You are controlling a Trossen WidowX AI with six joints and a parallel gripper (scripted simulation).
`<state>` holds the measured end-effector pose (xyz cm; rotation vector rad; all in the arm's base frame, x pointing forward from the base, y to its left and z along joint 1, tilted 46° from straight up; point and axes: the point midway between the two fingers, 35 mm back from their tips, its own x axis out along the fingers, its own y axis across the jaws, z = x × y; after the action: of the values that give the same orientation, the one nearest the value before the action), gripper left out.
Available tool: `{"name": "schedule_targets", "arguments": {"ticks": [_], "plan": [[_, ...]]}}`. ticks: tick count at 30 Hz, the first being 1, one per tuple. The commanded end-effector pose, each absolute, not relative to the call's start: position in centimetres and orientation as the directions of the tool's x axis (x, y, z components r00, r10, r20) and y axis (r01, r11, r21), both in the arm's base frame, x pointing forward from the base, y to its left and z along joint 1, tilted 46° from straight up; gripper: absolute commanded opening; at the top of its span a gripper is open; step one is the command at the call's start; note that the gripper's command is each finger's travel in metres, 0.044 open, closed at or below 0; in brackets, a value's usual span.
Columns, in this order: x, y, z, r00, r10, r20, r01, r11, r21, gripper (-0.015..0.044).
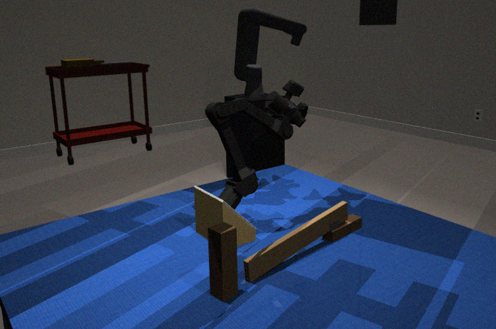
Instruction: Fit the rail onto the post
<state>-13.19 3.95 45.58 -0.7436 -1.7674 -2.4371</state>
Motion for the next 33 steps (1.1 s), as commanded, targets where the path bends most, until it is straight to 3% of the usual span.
{"name": "schedule_targets", "arguments": {"ticks": [1,8,20,28,33], "plan": [[-13.1,4.1,45.6,-0.882,0.245,0.402,0.306,-0.352,0.885,0.0426],[-9.5,10.0,47.3,-0.75,0.429,0.504,0.285,-0.477,0.831,0.044],[2.3,20.3,47.2,-0.375,0.784,0.495,-0.107,-0.567,0.817,0.044],[14.8,24.5,42.5,-0.012,0.945,0.326,-0.535,-0.281,0.797,0.044],[22.1,24.3,38.1,0.191,0.965,0.18,-0.669,-0.006,0.743,0.044]]}}
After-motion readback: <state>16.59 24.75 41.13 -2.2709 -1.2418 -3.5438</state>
